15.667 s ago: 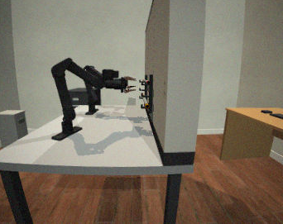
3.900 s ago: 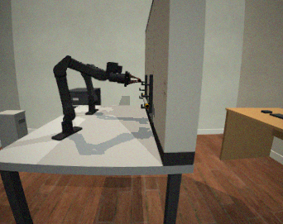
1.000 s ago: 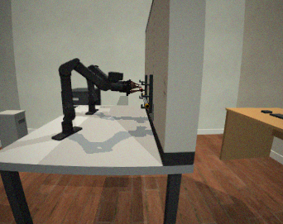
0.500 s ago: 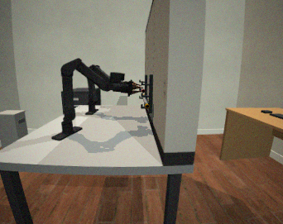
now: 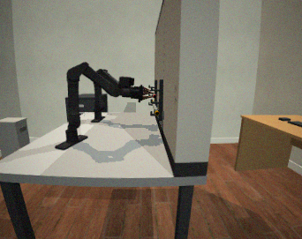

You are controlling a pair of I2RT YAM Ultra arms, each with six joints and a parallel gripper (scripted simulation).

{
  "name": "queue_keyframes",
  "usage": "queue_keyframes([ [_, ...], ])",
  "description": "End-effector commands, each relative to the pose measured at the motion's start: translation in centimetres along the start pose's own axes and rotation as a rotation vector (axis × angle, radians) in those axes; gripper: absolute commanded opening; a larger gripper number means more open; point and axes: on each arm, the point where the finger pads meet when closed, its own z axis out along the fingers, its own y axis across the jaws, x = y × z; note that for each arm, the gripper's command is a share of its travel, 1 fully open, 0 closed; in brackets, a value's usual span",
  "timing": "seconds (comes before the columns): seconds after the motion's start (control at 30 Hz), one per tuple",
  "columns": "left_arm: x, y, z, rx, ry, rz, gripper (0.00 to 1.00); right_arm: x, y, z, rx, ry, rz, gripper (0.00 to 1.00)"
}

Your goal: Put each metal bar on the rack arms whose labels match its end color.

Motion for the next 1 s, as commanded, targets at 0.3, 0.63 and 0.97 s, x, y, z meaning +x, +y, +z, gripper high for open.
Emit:
queue_keyframes([
  [0.3,0.4,2.4,1.0,-0.093,0.007,-0.004,0.0,0.1,-2.2,0.9,0.081,0.003,0.013,0.0],
  [0.63,0.4,-0.6,1.3,-0.093,0.007,-0.004,0.0,0.1,0.7,1.2,0.081,0.003,0.013,0.0],
  [0.97,0.4,-1.1,1.3,-0.091,0.007,-0.003,0.0,0.1,1.2,1.2,0.077,0.003,0.011,0.0],
])
